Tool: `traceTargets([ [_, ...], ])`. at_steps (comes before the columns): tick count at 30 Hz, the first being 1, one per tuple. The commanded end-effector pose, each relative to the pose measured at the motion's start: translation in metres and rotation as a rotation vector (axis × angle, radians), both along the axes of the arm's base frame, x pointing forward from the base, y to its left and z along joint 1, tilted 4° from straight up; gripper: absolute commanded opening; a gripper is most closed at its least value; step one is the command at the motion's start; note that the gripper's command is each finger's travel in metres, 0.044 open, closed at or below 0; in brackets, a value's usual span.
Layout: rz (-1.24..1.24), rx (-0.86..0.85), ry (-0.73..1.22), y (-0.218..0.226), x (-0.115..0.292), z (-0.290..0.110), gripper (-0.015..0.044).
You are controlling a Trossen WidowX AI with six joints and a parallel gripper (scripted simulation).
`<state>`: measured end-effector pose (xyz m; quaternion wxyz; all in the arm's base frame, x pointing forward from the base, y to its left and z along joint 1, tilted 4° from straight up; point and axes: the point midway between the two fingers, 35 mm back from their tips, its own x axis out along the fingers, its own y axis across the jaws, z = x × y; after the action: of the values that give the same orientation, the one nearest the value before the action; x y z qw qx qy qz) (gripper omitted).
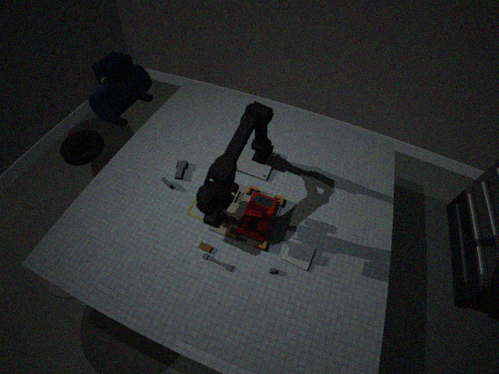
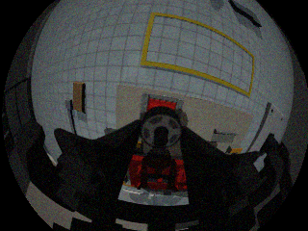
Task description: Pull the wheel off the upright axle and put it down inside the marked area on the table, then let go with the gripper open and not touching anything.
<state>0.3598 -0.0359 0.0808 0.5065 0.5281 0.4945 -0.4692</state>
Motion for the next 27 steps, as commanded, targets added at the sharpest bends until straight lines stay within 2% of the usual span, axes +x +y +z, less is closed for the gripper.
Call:
traceTargets([
  [1,0.000,0.000,0.002,0.0000,-0.0004,0.0003,0.0089],
  [4,0.000,0.000,0.001,0.0000,-0.0004,0.0011,0.0010],
  [5,0.000,0.000,0.001,0.0000,-0.0004,0.0014,0.0000],
  [27,-0.001,0.001,0.000,-0.0005,-0.0006,0.0087,0.0000],
])
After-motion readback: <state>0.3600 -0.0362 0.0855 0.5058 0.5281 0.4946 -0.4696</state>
